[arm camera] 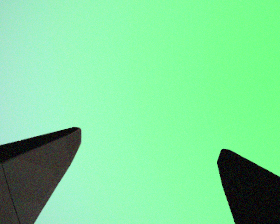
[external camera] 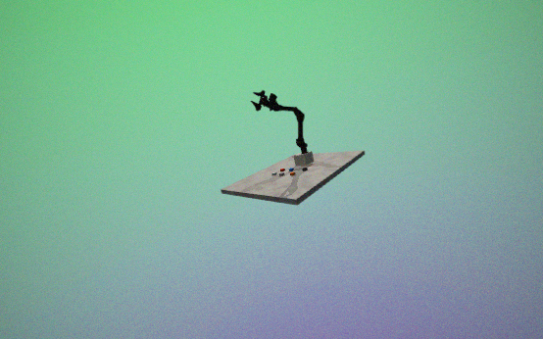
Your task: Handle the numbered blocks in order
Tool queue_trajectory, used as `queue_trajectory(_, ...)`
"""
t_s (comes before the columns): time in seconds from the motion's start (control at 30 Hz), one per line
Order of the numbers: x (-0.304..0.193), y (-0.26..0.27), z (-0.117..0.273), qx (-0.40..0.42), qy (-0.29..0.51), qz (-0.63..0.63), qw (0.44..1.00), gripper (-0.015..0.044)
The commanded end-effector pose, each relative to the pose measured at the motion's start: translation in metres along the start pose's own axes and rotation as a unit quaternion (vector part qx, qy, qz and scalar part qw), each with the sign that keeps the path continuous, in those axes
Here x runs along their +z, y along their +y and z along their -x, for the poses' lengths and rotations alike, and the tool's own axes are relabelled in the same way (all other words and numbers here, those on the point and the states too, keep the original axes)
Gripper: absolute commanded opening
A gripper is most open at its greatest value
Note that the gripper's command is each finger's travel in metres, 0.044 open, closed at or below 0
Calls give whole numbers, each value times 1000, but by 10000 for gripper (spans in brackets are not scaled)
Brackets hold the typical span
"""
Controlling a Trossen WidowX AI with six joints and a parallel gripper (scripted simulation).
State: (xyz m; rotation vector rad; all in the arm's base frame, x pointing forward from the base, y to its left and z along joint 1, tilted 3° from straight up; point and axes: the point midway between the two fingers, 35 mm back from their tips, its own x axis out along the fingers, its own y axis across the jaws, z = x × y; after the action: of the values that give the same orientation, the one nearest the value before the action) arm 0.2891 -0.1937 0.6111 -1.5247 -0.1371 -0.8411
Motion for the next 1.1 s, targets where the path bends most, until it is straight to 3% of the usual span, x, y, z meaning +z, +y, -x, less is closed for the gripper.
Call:
queue_trajectory(0.0,-18,76,1,111,38,-64,991,400)
queue_trajectory(0.27,-43,200,34,289,126,-161,935,400)
queue_trajectory(0.53,-60,307,108,450,244,-237,826,400)
queue_trajectory(0.8,-67,383,217,581,388,-273,662,400)
queue_trajectory(1.07,-62,407,350,665,549,-248,441,400)
